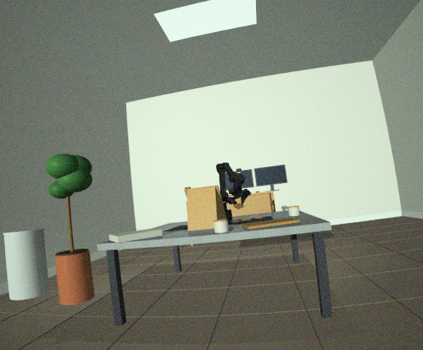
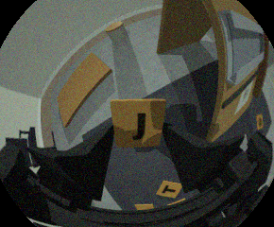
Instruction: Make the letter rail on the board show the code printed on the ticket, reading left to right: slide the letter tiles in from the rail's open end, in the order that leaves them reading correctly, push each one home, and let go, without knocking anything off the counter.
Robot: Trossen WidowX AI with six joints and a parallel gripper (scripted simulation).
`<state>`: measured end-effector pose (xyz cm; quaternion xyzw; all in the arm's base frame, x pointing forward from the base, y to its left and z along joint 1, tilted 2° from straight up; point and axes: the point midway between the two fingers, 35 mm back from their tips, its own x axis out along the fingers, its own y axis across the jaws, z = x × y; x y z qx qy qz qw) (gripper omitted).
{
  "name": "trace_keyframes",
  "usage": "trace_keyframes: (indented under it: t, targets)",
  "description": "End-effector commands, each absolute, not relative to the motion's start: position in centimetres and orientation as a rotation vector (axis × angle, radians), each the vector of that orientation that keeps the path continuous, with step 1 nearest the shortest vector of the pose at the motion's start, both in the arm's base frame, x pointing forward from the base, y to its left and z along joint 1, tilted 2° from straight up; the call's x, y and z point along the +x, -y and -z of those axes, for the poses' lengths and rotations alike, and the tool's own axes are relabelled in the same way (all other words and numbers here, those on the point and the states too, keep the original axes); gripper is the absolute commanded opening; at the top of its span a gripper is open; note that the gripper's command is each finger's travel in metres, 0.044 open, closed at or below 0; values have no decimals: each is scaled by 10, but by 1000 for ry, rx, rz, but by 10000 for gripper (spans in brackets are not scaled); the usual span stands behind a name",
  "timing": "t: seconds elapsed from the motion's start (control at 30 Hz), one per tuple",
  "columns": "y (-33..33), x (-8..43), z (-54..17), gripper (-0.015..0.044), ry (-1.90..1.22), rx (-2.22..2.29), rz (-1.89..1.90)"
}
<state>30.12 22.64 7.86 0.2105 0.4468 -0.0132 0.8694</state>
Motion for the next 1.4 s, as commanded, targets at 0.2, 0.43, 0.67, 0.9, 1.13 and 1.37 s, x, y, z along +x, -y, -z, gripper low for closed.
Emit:
trace_keyframes:
  t: [0.2,0.43,0.67,0.9,1.13,1.37]
  targets:
    - [-218,306,-103,0,-780,205,-106]
    - [-211,307,-120,0,-663,24,-174]
    - [-210,308,-124,0,-639,-13,-185]
    - [-209,308,-124,0,-639,-13,-185]
    - [-208,308,-123,0,-639,-13,-185]
    - [-205,308,-122,0,-639,-13,-185]
